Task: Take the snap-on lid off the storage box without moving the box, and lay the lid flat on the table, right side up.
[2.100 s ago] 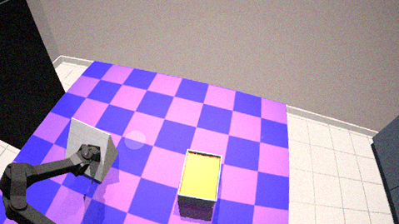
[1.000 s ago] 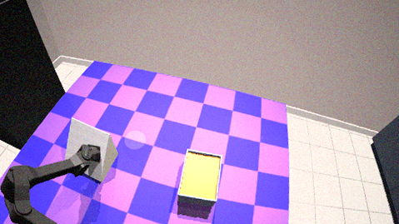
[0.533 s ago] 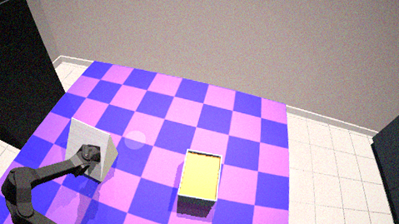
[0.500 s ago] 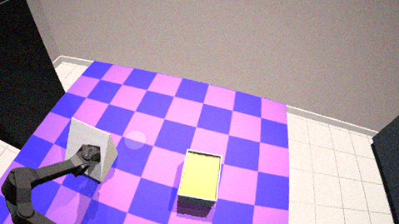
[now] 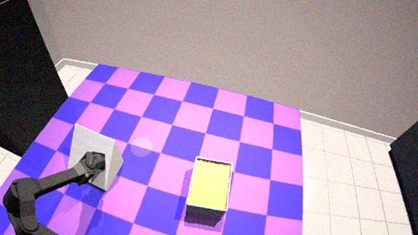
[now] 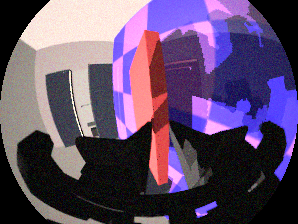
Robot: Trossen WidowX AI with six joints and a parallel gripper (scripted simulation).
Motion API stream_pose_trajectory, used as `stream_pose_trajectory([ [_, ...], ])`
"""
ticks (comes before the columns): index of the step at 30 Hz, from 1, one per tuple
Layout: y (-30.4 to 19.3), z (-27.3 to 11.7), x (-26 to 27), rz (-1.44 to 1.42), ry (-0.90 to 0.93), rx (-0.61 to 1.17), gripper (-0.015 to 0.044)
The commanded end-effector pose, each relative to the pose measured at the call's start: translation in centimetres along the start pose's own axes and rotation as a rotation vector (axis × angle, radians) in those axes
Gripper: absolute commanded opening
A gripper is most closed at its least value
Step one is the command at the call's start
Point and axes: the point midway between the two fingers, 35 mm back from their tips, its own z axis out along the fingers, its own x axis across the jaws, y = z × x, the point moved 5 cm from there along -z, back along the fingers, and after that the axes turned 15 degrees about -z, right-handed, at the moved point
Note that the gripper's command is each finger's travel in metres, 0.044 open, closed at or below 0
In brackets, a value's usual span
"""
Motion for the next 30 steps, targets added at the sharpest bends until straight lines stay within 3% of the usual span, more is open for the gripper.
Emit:
stream_pose_trajectory([
  [1, -0.8, 0.8, -1.0, 0.007, -0.025, 0.026, 0.0],
  [4, -0.8, 0.8, -1.0, 0.007, -0.025, 0.026, 0.0],
  [14, 0.3, 0.0, 0.0, 0.007, -0.025, 0.025, 0.0263],
  [16, 0.3, 0.0, 0.0, 0.007, -0.025, 0.025, 0.0275],
  [22, -0.1, -0.8, -0.8, 0.007, -0.025, 0.026, 0.0433],
  [30, -0.3, -2.0, -1.7, 0.006, -0.026, 0.026, 0.044],
])
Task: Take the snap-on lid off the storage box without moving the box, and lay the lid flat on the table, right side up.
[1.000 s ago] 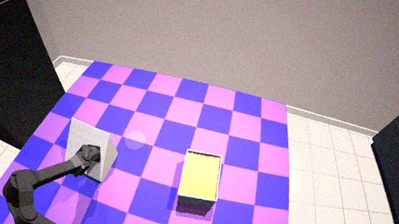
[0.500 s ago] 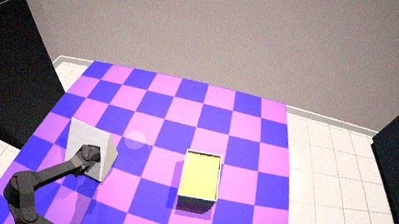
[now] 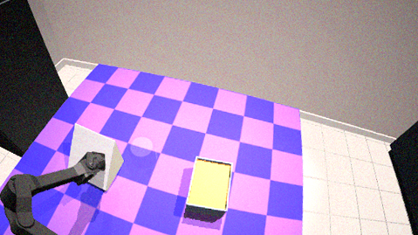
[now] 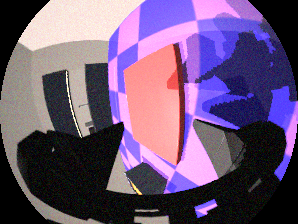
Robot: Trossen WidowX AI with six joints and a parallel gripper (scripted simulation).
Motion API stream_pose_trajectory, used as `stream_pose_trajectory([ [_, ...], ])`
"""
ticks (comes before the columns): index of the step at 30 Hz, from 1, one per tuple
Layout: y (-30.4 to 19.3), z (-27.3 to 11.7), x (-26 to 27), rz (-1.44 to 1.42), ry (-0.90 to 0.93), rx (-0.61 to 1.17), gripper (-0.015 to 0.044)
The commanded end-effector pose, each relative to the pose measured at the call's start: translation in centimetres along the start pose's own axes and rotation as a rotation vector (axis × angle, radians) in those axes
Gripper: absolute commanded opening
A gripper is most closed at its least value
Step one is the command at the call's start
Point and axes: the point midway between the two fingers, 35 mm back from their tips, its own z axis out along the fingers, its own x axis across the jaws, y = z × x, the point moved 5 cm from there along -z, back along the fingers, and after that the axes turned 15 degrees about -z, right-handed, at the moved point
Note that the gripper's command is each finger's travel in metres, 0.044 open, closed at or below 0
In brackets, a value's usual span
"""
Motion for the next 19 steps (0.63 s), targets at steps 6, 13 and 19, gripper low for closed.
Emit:
stream_pose_trajectory([
  [6, -0.4, -1.3, -1.2, -0.002, -0.001, 0.005, 0.044],
  [13, -0.7, -2.4, -2.0, -0.003, -0.002, 0.006, 0.044],
  [19, -0.9, -3.3, -2.8, -0.004, -0.002, 0.006, 0.044],
])
